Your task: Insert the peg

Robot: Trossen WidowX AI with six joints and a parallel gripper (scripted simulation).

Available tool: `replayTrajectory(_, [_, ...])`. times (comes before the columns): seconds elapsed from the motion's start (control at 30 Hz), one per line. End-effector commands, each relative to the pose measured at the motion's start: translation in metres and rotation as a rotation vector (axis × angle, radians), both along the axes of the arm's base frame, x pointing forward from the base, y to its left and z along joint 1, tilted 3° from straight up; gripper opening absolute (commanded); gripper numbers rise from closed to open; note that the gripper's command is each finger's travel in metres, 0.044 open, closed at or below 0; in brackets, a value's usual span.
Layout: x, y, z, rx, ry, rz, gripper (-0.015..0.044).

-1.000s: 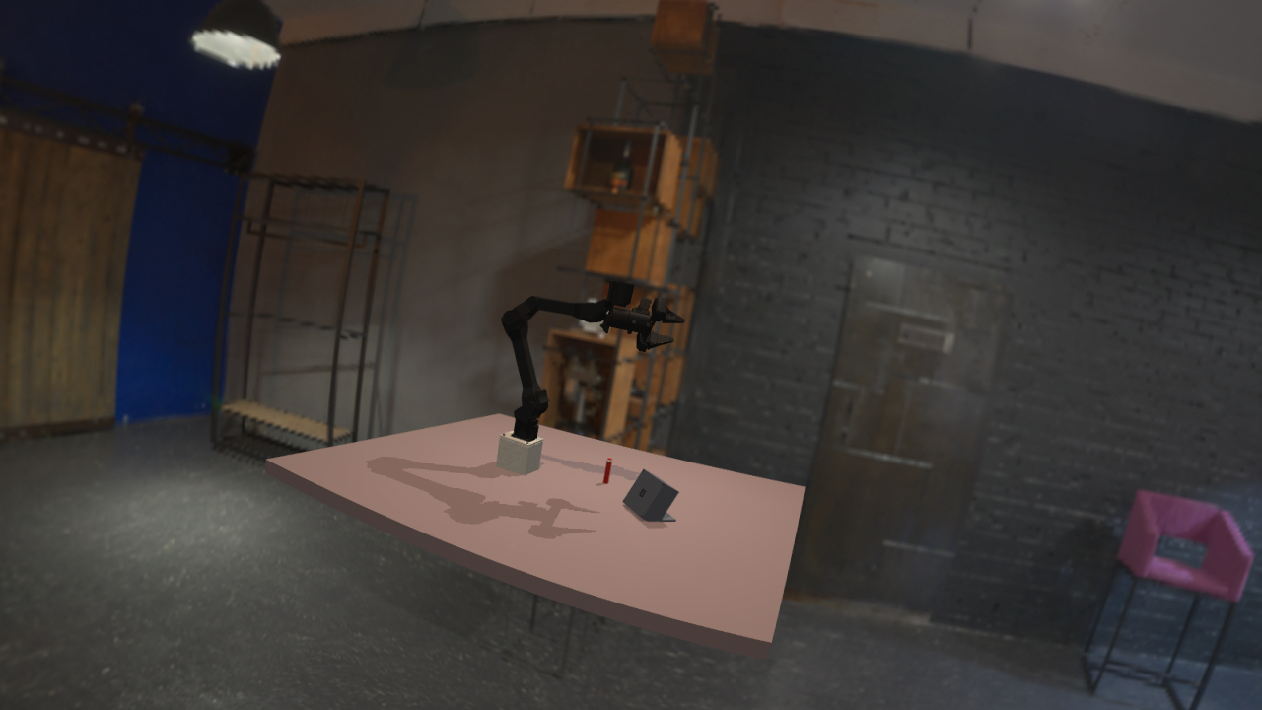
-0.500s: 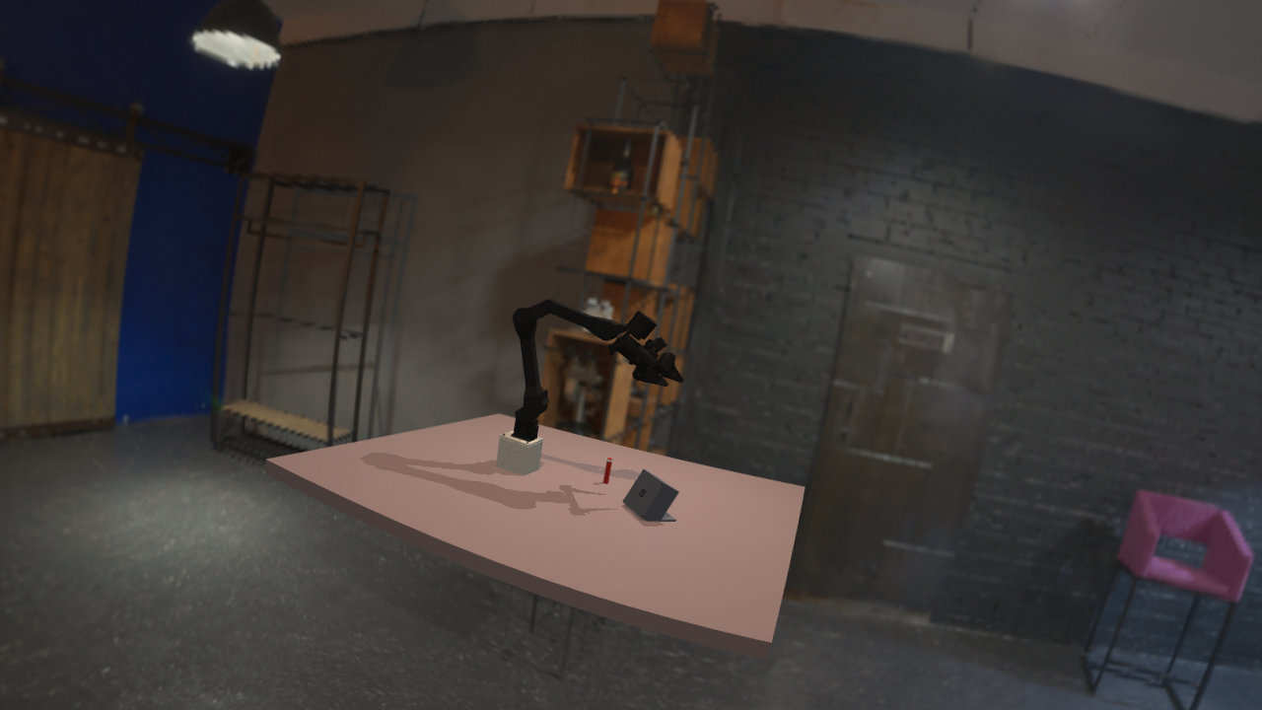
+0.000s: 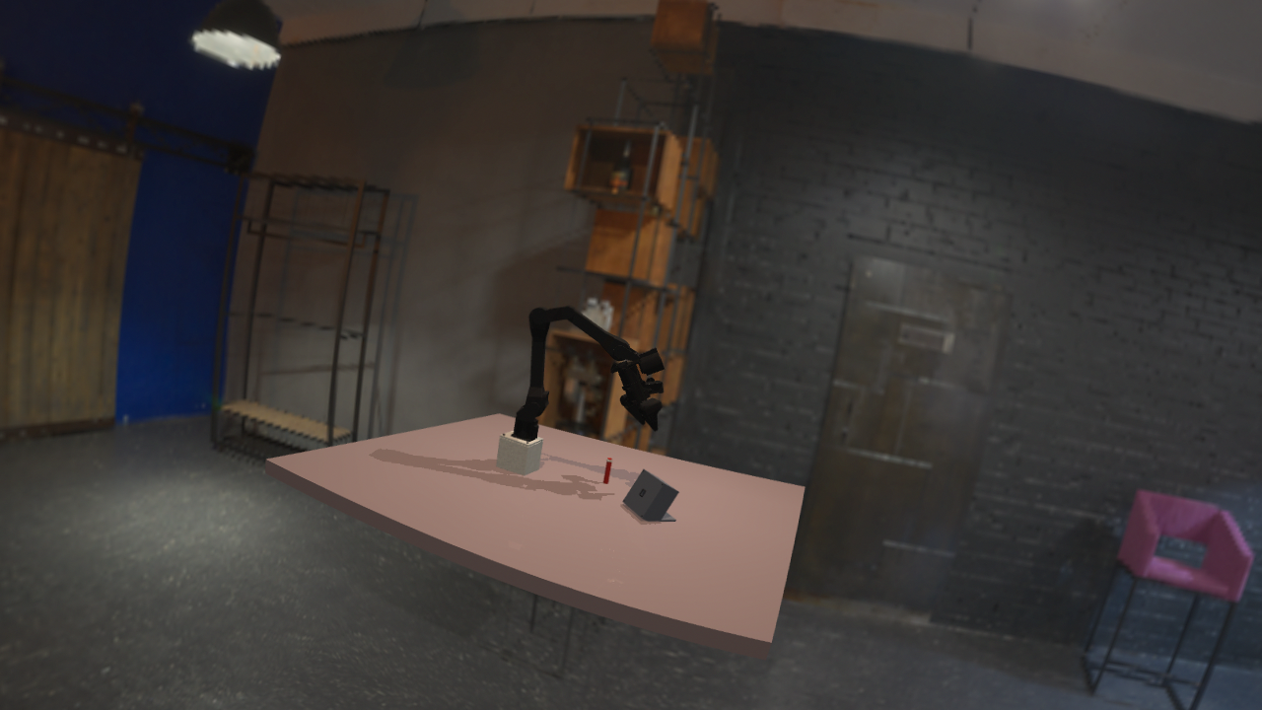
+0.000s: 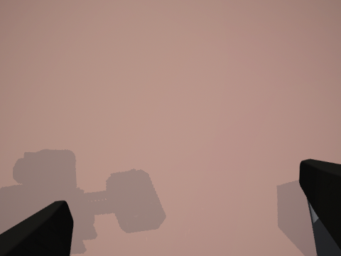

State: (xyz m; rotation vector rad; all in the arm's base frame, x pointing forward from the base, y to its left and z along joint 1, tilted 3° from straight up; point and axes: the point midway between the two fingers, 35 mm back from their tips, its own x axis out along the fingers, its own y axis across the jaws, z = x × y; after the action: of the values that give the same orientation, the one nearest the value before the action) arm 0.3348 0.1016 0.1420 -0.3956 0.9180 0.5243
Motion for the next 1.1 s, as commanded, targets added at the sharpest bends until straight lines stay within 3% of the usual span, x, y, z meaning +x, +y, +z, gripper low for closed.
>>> replayTrajectory(0.0, [-0.023,0.000,-0.038,-0.068,0.167,-0.040,0.0440])
replayTrajectory(0.37, [-0.078,-0.013,-0.096,-0.271,0.475,-0.110,0.0440])
replayTrajectory(1.07, [-0.076,-0.016,-0.110,-0.275,0.480,-0.111,0.0440])
